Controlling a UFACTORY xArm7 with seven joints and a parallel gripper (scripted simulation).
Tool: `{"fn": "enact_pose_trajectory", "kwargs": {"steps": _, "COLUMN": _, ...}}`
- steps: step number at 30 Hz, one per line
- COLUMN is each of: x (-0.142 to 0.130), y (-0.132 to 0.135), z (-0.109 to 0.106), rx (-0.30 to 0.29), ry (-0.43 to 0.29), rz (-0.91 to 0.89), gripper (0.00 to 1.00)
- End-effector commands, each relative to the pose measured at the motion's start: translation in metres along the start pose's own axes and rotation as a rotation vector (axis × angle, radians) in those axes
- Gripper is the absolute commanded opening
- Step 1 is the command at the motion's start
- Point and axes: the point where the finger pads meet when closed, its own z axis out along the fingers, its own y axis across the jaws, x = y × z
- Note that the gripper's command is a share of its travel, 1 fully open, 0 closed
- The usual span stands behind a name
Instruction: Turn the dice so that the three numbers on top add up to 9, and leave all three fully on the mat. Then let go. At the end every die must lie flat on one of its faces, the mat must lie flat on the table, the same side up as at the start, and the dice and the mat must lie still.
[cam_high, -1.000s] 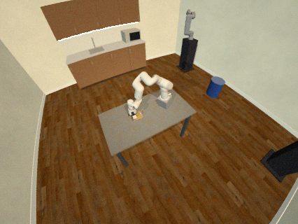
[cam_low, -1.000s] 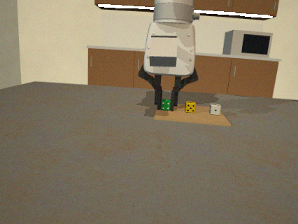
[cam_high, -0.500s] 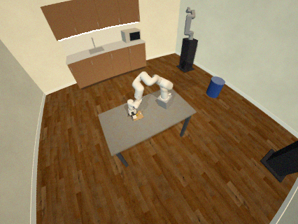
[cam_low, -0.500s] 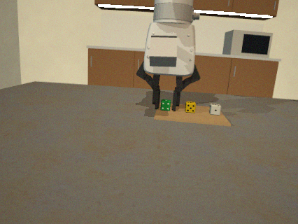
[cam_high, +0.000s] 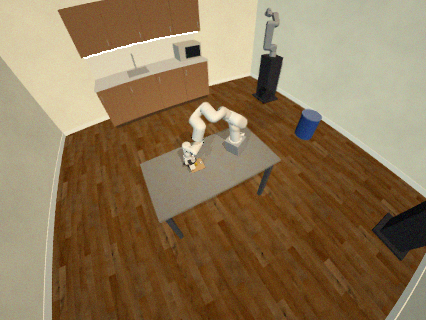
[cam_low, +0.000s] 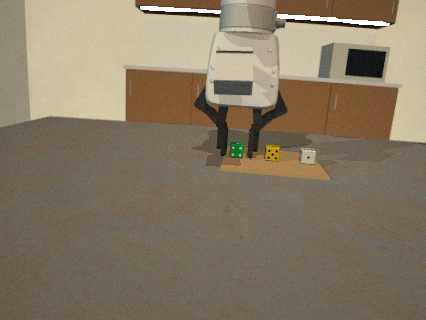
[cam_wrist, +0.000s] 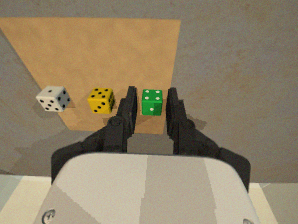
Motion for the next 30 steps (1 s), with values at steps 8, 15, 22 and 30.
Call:
{"fn": "enact_pose_trajectory", "kwargs": {"steps": 8, "x": 0.0, "y": 0.002, "z": -0.029, "rx": -0.004, "ry": 0.0, "rz": 0.0, "gripper": 0.36}}
{"fn": "enact_pose_trajectory", "kwargs": {"steps": 15, "x": 0.0, "y": 0.001, "z": -0.067, "rx": -0.004, "ry": 0.0, "rz": 0.0, "gripper": 0.36}}
{"fn": "enact_pose_trajectory", "kwargs": {"steps": 22, "x": 0.0, "y": 0.001, "z": -0.088, "rx": -0.004, "ry": 0.0, "rz": 0.0, "gripper": 0.36}}
{"fn": "enact_pose_trajectory", "kwargs": {"steps": 30, "x": 0.0, "y": 0.001, "z": -0.091, "rx": -0.004, "ry": 0.0, "rz": 0.0, "gripper": 1.0}}
